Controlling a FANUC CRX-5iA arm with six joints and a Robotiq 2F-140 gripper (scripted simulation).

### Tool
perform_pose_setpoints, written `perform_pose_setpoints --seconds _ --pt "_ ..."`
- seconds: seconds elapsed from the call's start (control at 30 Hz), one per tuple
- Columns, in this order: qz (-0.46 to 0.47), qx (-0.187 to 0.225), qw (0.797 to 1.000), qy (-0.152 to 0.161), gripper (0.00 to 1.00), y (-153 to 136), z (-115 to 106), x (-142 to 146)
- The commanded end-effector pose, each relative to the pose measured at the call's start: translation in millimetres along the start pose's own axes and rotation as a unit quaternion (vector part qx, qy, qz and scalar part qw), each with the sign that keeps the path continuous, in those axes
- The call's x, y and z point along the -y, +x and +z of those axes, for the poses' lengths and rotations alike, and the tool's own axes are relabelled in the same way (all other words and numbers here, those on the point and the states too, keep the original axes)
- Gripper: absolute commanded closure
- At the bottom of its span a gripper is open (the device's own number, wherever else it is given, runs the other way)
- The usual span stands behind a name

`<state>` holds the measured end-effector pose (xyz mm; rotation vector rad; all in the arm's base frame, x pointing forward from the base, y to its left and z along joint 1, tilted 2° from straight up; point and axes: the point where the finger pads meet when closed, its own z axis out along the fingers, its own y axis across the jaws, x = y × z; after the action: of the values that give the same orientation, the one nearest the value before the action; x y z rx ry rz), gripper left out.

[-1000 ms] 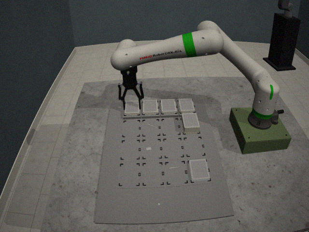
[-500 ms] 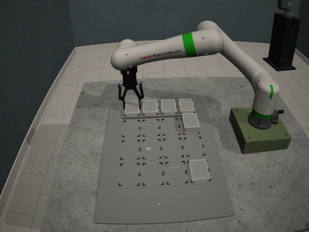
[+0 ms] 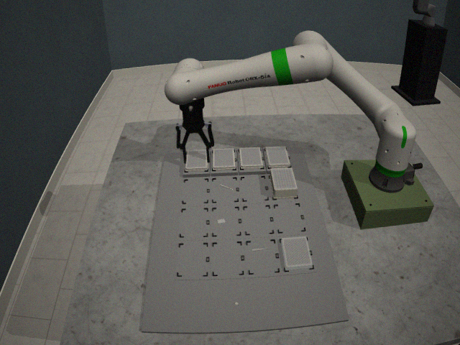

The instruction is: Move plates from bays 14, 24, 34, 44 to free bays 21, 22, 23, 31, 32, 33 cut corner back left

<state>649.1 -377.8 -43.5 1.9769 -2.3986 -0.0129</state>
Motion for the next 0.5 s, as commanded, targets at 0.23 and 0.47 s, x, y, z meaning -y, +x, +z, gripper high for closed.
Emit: perform_pose_setpoints --seconds 0.23,0.47 --pt "0.0 -0.001 1.0 0.001 0.9 0.4 -1.9 0.8" --pt "0.0 -0.001 1.0 0.001 0.9 0.4 -1.9 0.8"
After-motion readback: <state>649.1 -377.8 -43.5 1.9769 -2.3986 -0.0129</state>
